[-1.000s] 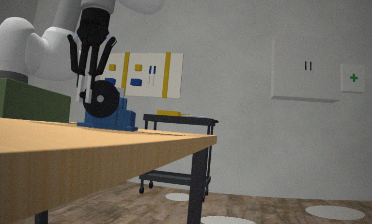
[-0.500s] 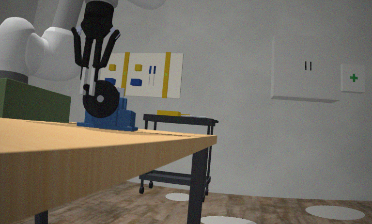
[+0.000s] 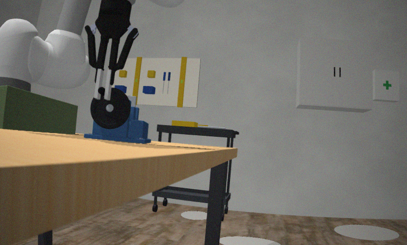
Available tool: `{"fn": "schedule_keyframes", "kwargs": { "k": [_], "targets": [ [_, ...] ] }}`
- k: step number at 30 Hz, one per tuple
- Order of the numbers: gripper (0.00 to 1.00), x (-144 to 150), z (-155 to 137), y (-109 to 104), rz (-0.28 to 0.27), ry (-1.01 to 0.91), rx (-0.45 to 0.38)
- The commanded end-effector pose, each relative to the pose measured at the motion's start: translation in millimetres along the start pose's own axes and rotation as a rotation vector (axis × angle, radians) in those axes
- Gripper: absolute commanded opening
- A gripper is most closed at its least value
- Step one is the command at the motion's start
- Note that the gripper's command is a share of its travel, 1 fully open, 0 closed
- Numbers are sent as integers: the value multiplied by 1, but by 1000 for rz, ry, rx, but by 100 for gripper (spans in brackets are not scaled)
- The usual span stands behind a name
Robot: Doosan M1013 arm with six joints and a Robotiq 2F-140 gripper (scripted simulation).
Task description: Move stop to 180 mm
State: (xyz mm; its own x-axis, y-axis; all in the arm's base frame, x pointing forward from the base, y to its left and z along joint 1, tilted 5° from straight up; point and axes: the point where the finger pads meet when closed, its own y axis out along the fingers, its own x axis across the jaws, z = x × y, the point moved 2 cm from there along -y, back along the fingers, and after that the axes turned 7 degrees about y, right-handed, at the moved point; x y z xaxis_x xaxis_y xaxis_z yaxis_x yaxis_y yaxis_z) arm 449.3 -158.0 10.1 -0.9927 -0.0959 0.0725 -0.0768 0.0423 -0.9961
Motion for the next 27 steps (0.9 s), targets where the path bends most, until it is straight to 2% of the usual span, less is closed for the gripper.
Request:
{"fn": "schedule_keyframes", "kwargs": {
  "k": [1, 27],
  "targets": [
    [4, -2, 0, -1, 2, 0, 0],
    [4, -17, -2, -2, 2, 0, 0]
  ]
}}
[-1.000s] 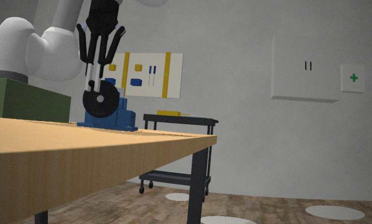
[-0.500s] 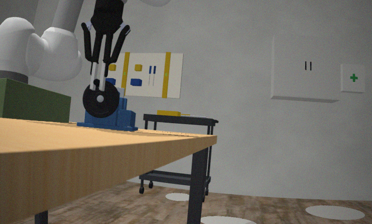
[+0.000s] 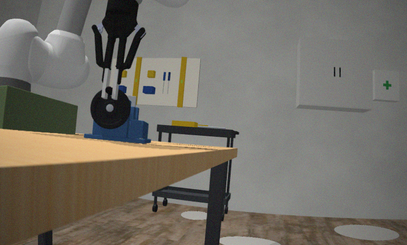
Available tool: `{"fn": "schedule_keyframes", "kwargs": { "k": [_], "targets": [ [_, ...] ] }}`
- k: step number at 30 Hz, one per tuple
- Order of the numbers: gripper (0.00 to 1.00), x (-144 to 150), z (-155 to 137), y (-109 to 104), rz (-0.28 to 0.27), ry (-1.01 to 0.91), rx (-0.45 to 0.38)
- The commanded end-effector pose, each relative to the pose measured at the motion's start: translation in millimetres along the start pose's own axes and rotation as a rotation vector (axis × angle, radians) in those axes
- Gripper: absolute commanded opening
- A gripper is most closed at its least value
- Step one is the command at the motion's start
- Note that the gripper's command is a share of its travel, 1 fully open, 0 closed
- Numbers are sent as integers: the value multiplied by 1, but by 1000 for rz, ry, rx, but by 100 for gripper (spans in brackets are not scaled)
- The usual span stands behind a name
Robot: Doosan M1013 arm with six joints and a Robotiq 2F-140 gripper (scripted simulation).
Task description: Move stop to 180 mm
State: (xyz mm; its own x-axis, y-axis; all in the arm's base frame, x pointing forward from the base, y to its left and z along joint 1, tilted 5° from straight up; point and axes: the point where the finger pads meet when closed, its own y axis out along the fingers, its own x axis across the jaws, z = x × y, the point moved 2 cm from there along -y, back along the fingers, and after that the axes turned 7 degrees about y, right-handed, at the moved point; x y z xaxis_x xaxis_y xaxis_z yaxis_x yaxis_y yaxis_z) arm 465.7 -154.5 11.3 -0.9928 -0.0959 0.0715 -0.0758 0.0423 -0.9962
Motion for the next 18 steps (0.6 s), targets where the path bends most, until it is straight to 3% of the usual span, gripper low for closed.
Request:
{"fn": "schedule_keyframes", "kwargs": {
  "k": [1, 18],
  "targets": [
    [4, -1, 0, 0, 1, 0, 0],
    [4, -4, -1, 1, 1, 0, 0]
  ]
}}
